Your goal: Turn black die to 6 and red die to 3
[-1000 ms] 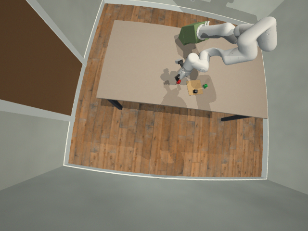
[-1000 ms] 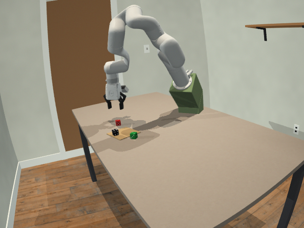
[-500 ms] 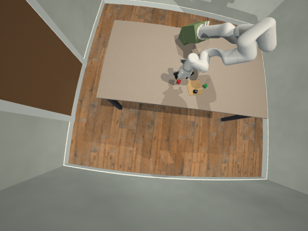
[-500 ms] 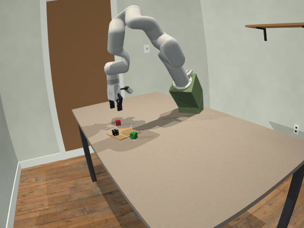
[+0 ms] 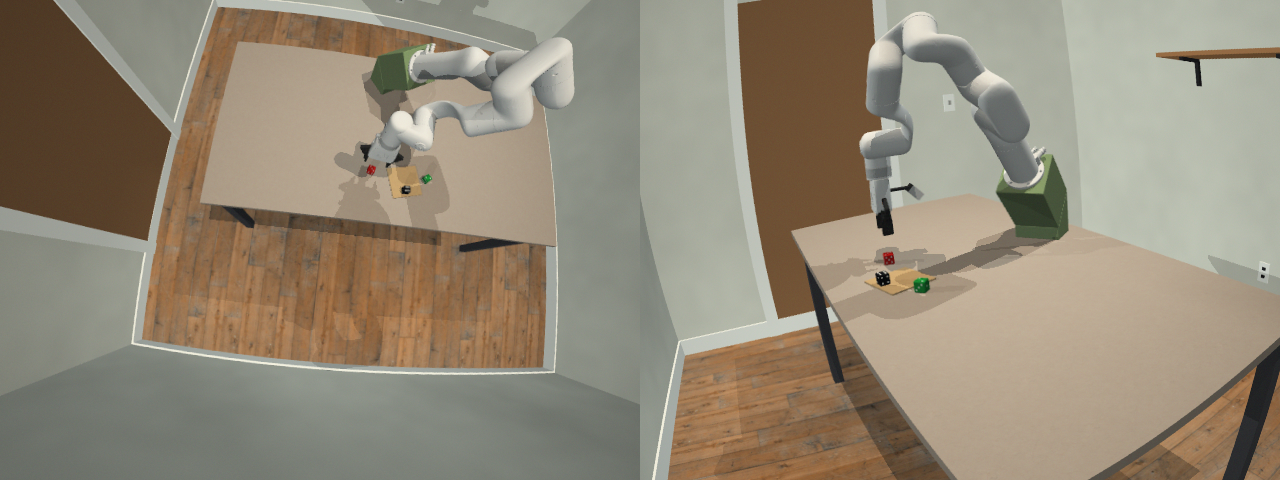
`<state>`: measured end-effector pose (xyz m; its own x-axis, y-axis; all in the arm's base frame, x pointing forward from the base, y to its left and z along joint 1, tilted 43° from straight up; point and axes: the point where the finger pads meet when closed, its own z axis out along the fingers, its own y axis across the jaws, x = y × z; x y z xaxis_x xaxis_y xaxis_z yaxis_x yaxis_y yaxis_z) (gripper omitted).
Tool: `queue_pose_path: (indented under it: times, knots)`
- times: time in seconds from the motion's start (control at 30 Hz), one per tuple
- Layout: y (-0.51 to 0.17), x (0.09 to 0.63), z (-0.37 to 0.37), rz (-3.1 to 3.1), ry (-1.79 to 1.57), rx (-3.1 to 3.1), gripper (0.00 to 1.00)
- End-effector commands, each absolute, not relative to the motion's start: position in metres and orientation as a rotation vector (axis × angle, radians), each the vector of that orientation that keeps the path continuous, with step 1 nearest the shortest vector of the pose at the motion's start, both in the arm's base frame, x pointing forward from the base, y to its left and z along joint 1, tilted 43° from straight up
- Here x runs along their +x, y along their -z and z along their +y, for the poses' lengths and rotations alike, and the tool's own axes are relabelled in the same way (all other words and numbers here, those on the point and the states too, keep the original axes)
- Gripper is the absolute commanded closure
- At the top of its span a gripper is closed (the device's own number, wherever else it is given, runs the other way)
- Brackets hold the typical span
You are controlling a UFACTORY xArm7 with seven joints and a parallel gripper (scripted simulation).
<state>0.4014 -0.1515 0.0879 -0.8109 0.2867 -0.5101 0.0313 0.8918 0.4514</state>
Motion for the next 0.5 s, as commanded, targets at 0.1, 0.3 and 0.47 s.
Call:
queue_pose_path:
  times: [0.1, 0.3, 0.47]
  knots:
    - [-0.0885, 0.4016, -0.1528, 2.469, -0.587, 0.270, 0.53]
    - [-0.0885, 0.4016, -0.1528, 2.469, -0.587, 0.270, 0.53]
    - [-0.0885, 0.4016, -0.1528, 2.469, -0.587, 0.270, 0.53]
